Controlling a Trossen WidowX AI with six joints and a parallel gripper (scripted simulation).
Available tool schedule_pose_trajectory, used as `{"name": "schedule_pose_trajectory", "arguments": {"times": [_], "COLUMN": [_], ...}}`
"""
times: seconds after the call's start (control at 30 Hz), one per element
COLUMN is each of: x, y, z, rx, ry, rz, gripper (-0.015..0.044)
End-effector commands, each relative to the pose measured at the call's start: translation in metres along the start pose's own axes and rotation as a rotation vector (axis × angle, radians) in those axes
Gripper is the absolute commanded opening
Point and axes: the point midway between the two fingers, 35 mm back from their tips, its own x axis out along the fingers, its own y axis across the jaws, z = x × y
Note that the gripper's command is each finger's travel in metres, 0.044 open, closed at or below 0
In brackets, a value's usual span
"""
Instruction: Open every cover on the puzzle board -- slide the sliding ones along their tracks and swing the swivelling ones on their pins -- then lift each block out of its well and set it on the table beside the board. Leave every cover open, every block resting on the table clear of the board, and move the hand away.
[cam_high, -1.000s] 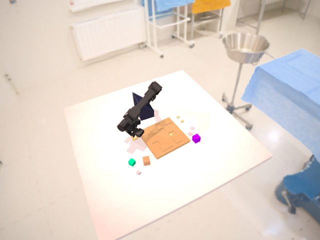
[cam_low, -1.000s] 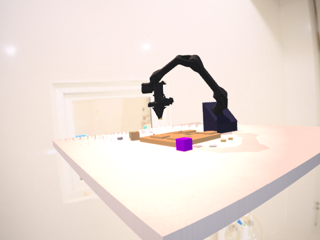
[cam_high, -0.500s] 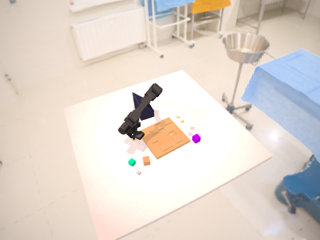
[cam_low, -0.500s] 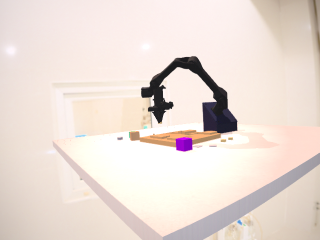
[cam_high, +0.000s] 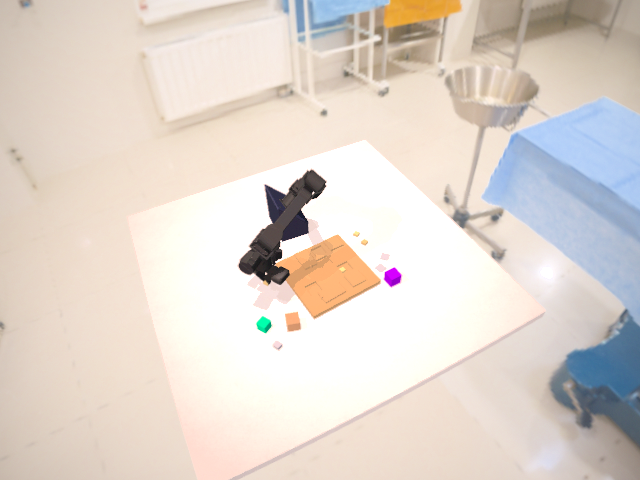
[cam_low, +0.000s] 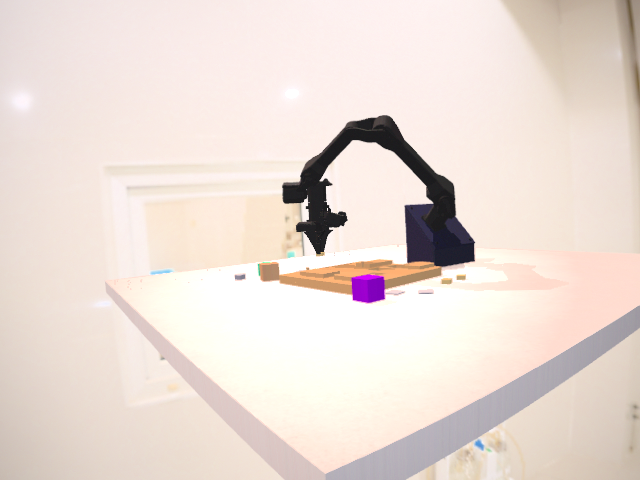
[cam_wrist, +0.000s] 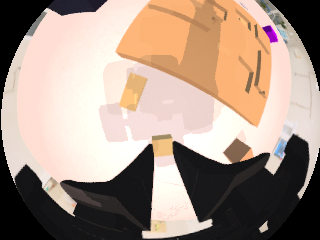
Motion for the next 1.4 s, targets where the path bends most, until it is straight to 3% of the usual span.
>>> {"name": "schedule_pose_trajectory", "arguments": {"times": [0.0,0.93,1.37], "x": [0.007,0.050,0.046], "y": [0.000,0.002,0.001], "z": [0.001,0.006,0.005], "rx": [0.007,0.006,-0.001], "ry": [-0.003,-0.008,-0.006], "rz": [-0.002,-0.005,-0.002], "gripper": [0.0080,0.0080,0.0421]}}
